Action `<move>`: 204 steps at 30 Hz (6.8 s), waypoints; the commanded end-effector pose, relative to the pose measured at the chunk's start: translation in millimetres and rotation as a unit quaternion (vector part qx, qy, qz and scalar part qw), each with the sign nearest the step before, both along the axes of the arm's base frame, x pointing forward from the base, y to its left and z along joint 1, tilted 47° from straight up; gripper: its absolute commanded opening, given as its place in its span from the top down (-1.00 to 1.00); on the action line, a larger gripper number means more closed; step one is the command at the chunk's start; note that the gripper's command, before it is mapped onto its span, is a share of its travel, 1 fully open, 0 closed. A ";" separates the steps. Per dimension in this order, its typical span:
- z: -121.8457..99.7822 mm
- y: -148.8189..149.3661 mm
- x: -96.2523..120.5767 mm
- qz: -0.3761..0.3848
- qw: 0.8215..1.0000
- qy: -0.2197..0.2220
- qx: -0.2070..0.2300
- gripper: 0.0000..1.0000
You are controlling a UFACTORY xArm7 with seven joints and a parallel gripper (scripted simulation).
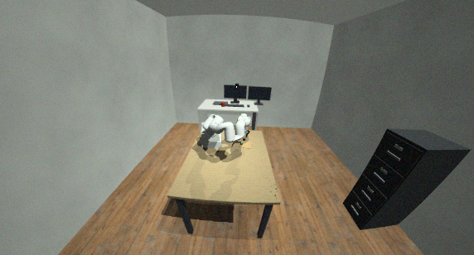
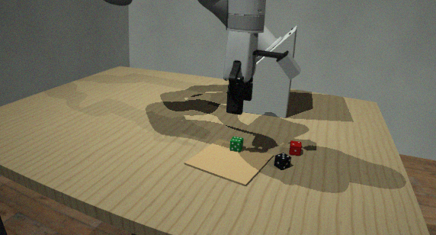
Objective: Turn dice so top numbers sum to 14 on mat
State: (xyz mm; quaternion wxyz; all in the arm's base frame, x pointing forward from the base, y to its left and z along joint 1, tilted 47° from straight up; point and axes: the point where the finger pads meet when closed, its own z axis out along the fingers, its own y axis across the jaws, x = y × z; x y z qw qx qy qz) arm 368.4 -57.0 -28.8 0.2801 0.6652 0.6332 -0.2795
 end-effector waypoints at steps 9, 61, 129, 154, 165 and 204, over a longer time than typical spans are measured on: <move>-7.0 9.1 0.7 0.088 0.992 0.090 0.006 -1.00; -52.7 48.1 -8.4 0.520 0.663 0.538 0.019 -1.00; -102.5 81.3 -29.7 0.687 -0.038 0.726 0.015 0.17; -102.5 81.3 -29.7 0.687 -0.038 0.726 0.015 0.17; -103.0 80.8 -29.7 0.687 -0.038 0.726 0.015 0.17; -131.1 51.8 -30.6 0.687 -0.038 0.726 0.015 0.17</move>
